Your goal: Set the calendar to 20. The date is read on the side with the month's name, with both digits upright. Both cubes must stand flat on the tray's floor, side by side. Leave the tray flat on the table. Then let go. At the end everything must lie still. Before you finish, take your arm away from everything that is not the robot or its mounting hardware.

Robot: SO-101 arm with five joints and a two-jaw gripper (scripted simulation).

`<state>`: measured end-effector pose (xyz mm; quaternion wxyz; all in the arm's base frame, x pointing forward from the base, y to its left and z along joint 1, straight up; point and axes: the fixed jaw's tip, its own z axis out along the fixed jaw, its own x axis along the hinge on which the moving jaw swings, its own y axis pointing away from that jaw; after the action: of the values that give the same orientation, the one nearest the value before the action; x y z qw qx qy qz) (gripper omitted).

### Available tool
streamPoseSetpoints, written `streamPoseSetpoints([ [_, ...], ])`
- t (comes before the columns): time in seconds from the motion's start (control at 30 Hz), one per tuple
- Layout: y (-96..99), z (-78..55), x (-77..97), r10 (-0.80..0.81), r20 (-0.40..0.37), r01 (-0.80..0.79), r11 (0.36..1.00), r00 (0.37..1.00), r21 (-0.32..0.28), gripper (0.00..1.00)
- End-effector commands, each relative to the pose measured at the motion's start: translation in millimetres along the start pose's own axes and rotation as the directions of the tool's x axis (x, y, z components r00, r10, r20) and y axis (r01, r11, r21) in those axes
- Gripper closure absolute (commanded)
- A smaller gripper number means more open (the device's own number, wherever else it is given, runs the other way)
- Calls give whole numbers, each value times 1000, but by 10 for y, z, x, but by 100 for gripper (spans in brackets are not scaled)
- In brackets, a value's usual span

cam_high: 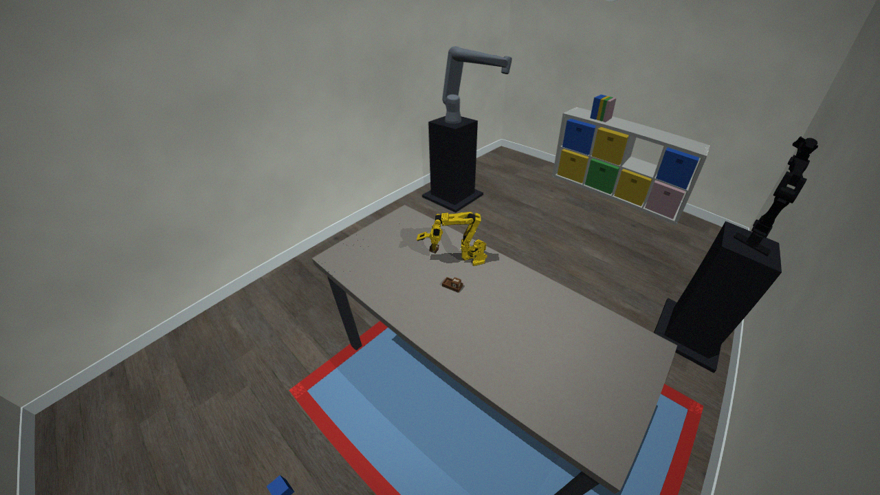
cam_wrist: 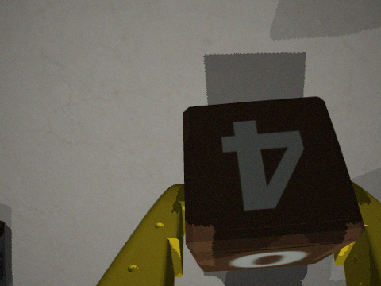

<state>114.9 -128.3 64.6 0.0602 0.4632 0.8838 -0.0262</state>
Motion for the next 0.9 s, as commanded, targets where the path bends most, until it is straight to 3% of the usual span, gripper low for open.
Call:
streamPoseSetpoints([
  [0.0, 28, -45, -83, -14, 103, 15, 1000, 995, -11, 100],
  [0.3, 38, -27, -191, -19, 277, 26, 999, 961, -21, 100],
  [0.7, 40, -25, -210, -20, 306, 29, 999, 952, -23, 100],
  [0.87, 44, -10, -254, -22, 359, 33, 999, 933, -25, 100],
])
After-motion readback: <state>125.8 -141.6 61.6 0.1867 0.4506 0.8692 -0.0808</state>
